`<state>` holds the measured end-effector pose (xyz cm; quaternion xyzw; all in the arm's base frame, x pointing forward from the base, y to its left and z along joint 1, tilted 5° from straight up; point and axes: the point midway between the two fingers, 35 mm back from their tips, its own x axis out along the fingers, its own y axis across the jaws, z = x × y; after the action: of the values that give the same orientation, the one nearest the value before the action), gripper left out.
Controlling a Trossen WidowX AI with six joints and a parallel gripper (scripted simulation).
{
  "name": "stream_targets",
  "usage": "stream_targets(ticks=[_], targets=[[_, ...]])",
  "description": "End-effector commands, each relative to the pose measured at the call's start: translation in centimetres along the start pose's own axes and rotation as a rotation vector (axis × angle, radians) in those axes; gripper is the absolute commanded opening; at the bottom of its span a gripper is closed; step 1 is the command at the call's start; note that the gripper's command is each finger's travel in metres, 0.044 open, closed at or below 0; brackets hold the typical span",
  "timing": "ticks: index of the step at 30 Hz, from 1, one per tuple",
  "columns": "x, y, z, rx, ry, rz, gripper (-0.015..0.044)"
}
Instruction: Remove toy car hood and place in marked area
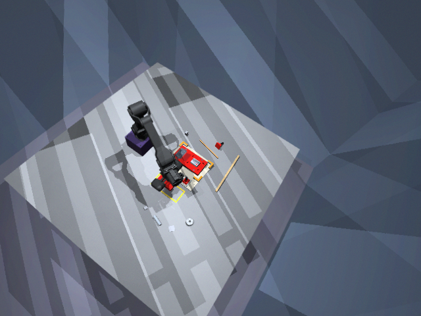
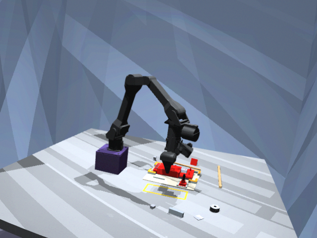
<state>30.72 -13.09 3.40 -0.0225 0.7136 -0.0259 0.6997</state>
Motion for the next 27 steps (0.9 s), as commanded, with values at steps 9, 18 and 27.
stream_targets(ticks=[9, 18, 27], targets=[[1.3, -0.1, 0.0, -0.005, 0.003, -0.002, 0.0], [2.2, -0.1, 0.1, -0.005, 0.003, -0.002, 0.0], [3.1, -0.1, 0.1, -0.005, 0.003, -0.002, 0.0]])
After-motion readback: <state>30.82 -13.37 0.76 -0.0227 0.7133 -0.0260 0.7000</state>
